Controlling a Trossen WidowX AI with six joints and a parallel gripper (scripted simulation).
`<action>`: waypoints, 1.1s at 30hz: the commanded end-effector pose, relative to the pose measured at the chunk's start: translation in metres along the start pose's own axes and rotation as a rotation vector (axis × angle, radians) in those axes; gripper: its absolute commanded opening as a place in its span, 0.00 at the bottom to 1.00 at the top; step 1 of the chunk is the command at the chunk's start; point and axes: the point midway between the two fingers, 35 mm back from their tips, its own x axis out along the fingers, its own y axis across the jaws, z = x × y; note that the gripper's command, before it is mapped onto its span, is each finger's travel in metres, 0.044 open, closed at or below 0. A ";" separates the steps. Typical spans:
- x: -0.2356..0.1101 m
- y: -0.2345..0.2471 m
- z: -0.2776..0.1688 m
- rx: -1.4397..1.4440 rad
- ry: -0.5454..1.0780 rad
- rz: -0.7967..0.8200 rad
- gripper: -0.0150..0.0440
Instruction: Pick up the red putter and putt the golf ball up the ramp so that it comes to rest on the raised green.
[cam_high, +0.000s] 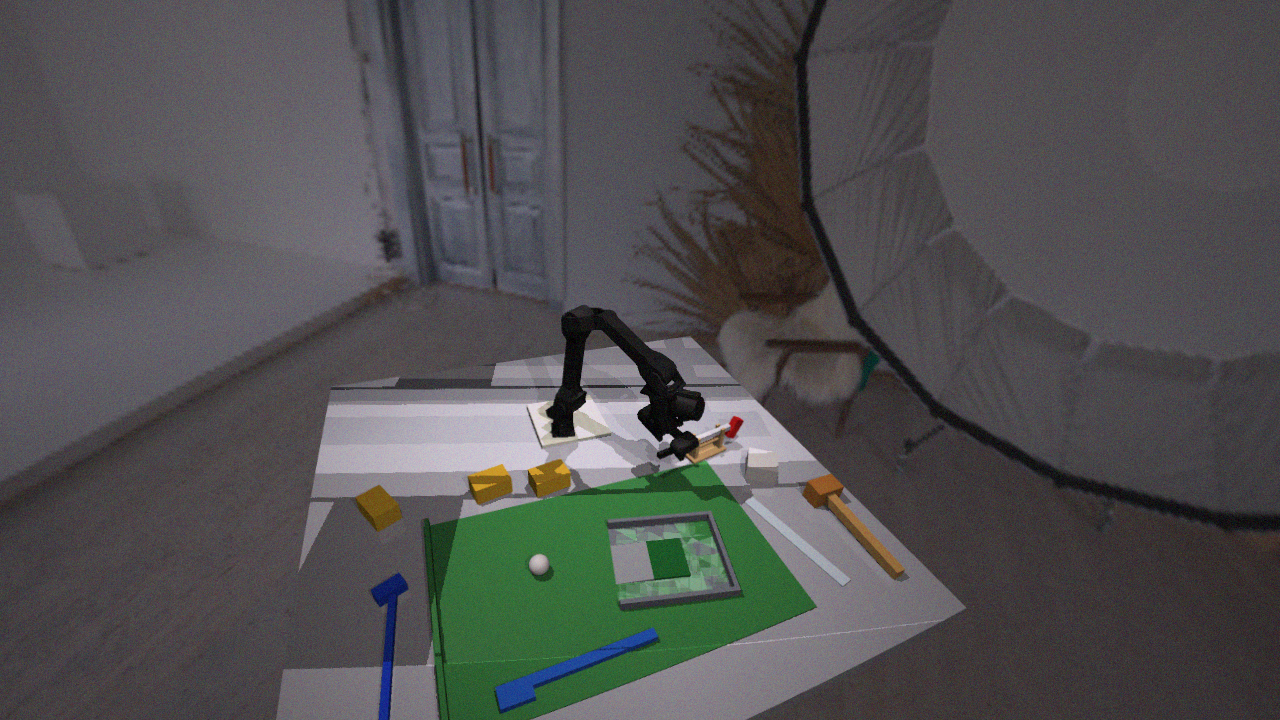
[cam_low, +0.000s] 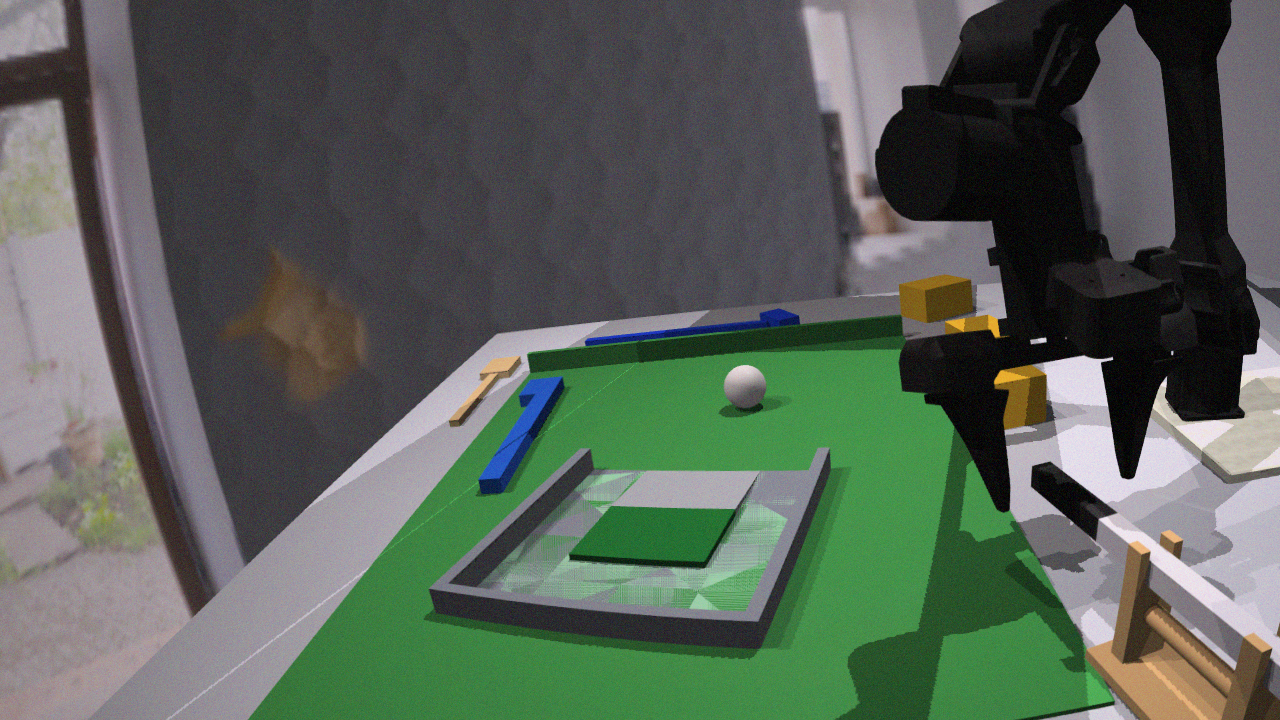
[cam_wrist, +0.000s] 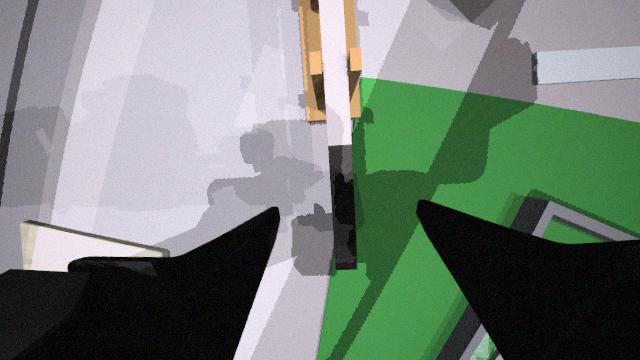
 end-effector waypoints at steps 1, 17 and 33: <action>0.013 0.002 -0.004 -0.002 0.003 0.016 1.00; 0.030 0.002 -0.008 -0.002 0.003 0.016 1.00; 0.031 0.001 -0.009 0.000 0.003 0.008 0.69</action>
